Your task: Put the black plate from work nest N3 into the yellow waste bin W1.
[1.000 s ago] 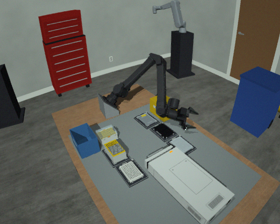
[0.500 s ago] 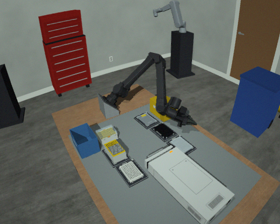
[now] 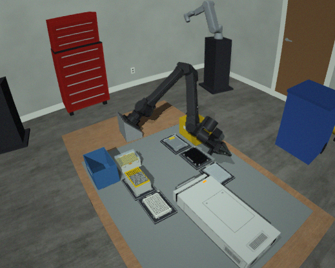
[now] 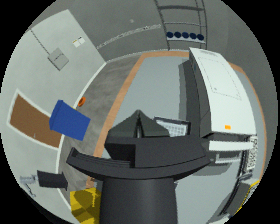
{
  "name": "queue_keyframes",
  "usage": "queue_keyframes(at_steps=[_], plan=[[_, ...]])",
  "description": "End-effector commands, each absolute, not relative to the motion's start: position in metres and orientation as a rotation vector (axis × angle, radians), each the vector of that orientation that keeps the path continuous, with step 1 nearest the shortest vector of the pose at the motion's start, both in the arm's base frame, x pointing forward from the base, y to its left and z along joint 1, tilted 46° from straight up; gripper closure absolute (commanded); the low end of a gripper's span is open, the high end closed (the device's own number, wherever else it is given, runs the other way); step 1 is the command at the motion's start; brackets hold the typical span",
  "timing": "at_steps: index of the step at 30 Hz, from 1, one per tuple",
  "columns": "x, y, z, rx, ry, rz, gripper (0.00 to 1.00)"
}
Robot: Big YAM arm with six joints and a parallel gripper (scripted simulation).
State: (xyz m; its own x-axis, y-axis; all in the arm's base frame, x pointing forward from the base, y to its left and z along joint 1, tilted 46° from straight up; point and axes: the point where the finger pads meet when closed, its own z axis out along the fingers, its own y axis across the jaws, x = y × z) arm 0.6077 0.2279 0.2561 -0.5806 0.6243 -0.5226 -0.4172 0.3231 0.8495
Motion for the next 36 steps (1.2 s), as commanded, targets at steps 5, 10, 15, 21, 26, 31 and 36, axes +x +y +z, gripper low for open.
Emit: queue_keyframes(at_steps=[5, 10, 15, 21, 26, 31, 36], plan=[[0.633, 0.205, 0.242, 0.166, 1.745, 1.296, 1.00], [0.639, 0.191, 0.229, 0.166, 1.800, 1.236, 1.00], [0.645, 0.174, 0.214, 0.164, 1.855, 1.178, 1.00], [0.648, 0.151, 0.202, 0.151, 1.957, 1.073, 1.00], [0.648, 0.139, 0.188, 0.147, 2.019, 1.026, 1.00], [0.648, 0.122, 0.174, 0.144, 2.076, 0.976, 1.00], [0.644, 0.102, 0.161, 0.125, 2.161, 0.915, 1.00]])
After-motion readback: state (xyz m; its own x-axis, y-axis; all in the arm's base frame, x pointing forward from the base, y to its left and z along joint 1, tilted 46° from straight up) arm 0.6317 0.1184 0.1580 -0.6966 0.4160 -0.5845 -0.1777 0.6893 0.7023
